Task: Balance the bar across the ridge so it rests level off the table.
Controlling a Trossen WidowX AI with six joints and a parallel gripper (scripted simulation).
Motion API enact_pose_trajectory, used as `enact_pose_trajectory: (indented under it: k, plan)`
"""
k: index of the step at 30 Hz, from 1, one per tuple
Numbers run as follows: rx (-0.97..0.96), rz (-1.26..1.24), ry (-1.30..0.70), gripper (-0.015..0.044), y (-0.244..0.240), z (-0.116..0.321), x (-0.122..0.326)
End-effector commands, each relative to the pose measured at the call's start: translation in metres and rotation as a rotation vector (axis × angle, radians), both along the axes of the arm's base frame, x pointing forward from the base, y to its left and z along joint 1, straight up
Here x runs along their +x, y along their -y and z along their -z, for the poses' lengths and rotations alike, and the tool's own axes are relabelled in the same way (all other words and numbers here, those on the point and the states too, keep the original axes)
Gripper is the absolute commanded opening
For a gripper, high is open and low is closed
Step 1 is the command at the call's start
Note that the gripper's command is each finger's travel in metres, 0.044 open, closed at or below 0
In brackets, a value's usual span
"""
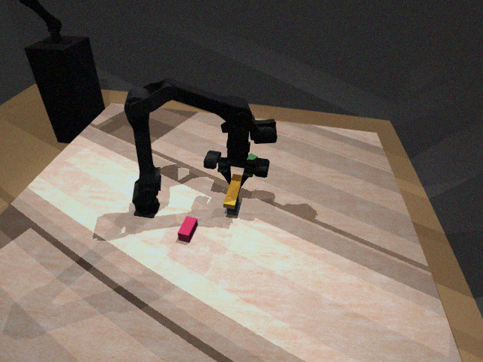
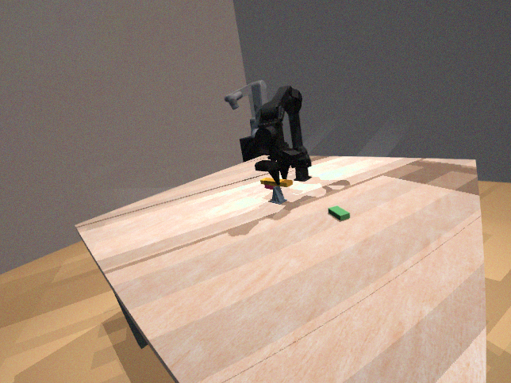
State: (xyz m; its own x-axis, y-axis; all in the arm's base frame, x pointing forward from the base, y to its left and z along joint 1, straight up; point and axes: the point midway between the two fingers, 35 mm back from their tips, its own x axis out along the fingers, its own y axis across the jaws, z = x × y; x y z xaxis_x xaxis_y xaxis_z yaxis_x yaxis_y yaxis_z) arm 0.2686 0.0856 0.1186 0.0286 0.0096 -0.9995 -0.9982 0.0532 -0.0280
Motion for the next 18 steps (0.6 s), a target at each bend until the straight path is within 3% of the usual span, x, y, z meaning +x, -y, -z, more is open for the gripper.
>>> enact_pose_trajectory:
  k: [1,18]
  plan:
    - [0.0,0.001,0.001,0.0,0.0001,0.0005,0.0002]
    - [0.0,0.001,0.001,0.0,0.0002,0.0019,0.0002]
